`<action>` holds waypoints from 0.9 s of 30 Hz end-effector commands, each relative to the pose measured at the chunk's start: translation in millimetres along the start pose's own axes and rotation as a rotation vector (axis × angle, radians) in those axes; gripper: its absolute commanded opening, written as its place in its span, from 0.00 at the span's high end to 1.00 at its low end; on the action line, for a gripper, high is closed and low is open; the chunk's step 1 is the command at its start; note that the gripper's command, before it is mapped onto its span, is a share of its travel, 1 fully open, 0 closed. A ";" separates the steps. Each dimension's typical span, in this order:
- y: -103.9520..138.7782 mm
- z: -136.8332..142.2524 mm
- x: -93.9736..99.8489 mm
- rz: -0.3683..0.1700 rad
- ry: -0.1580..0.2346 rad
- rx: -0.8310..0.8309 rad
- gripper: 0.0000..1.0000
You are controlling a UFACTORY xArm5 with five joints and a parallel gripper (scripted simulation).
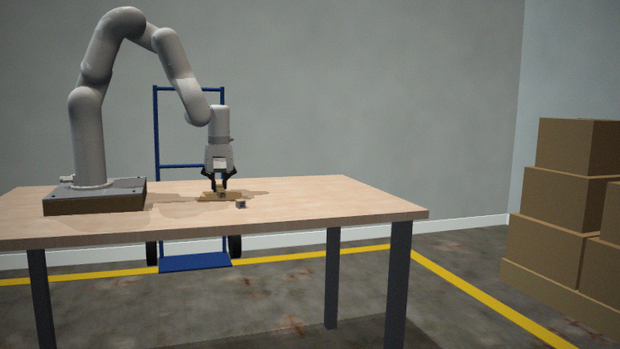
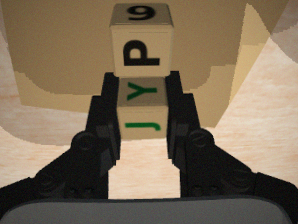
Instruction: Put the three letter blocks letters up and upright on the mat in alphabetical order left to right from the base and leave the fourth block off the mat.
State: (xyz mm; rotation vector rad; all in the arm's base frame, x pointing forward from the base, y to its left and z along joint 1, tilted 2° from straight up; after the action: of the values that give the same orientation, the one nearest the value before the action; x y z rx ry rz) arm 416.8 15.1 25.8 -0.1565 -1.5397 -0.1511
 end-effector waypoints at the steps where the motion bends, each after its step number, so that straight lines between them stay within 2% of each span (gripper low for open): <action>1: 0.3 -1.1 0.8 -0.001 -0.003 0.000 0.79; 27: 1.0 -0.9 -3.3 -0.001 -0.003 0.000 0.79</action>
State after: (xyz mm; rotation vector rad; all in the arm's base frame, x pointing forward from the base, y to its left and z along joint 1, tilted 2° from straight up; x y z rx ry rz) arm 416.6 15.8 21.4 -0.1565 -1.5398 -0.1510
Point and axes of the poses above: the point where the finger pads meet when closed, its own x axis back along the fingers, its own z axis across the jaws, y = z × x, the point moved 6 cm from there along x, back along the fingers, and after that the axes turned 8 degrees about -x, right-handed, at the moved point
